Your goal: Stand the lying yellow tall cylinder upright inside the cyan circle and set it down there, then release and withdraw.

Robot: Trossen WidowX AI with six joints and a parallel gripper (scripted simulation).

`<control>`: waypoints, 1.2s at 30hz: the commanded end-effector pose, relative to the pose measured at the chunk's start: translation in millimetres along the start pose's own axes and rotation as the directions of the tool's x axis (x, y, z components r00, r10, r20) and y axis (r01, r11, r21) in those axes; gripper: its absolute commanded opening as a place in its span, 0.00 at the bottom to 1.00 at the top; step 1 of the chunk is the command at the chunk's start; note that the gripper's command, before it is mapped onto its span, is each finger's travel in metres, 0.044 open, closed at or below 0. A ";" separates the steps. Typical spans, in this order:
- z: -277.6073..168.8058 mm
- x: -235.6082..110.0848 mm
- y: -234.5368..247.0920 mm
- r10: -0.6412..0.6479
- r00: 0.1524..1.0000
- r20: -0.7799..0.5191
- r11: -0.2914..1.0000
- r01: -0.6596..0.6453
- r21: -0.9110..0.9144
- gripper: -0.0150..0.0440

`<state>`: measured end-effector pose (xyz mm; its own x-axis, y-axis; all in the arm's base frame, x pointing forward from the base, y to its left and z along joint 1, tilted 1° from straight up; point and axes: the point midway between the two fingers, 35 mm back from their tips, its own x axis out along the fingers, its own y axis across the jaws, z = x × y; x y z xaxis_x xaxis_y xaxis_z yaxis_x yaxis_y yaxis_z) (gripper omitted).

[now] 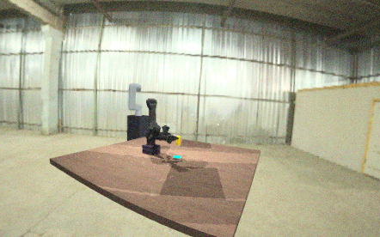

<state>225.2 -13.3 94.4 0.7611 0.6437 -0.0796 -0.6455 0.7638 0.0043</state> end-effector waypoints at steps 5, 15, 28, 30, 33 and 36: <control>-9.8 1.4 -2.9 0.005 1.000 0.004 1.000 -0.005 0.002 0.43; -23.6 3.0 -6.0 0.005 1.000 0.004 1.000 -0.005 0.002 0.43; -41.5 4.7 -6.8 0.005 1.000 0.004 1.000 -0.005 0.002 0.43; -44.3 4.9 -6.6 0.005 1.000 0.004 1.000 -0.005 0.003 0.43; -48.3 5.3 -6.2 0.005 1.000 0.004 1.000 -0.005 0.003 0.43; -52.3 5.6 -5.5 0.005 1.000 0.004 1.000 -0.005 0.003 0.43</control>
<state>230.6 -17.6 45.3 0.7598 0.6455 -0.0777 -0.6472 0.7623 0.0041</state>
